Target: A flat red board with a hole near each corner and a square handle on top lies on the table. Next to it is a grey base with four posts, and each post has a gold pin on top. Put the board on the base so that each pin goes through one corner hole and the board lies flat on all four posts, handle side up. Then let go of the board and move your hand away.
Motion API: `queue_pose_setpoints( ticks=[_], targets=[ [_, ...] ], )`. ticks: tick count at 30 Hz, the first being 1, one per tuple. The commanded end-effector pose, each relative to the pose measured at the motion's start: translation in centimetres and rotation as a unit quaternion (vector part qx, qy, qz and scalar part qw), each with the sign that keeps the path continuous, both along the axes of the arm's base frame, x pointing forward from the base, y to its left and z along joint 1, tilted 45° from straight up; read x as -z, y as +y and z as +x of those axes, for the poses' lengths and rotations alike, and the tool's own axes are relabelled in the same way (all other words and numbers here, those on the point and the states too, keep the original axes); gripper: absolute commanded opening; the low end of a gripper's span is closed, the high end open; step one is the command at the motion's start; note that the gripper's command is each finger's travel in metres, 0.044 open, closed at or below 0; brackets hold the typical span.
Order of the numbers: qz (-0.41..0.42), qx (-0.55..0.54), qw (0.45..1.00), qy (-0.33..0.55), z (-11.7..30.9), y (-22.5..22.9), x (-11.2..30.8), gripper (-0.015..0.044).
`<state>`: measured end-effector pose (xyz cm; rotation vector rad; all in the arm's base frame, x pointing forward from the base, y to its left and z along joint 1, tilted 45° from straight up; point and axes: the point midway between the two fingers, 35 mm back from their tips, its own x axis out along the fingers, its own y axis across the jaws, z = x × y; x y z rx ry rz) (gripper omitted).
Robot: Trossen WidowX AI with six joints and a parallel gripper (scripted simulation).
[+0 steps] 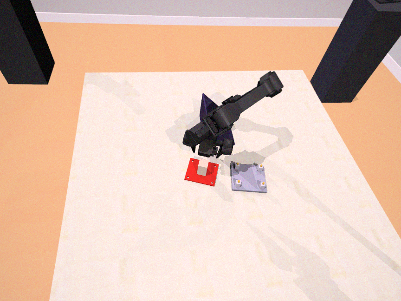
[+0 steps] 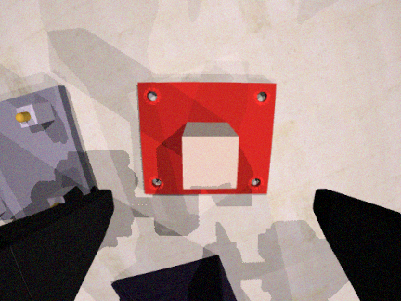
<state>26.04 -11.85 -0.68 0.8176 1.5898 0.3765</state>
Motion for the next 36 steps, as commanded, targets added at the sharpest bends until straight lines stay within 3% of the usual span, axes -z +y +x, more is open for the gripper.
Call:
queue_pose_setpoints(
  ticks=[1, 36],
  targets=[
    [0.009, 0.0, 1.0, 0.003, -0.3, 1.8, 1.9, 0.044],
    [0.009, 0.0, 1.0, 0.003, -0.4, 5.9, 6.0, 0.044]
  ],
)
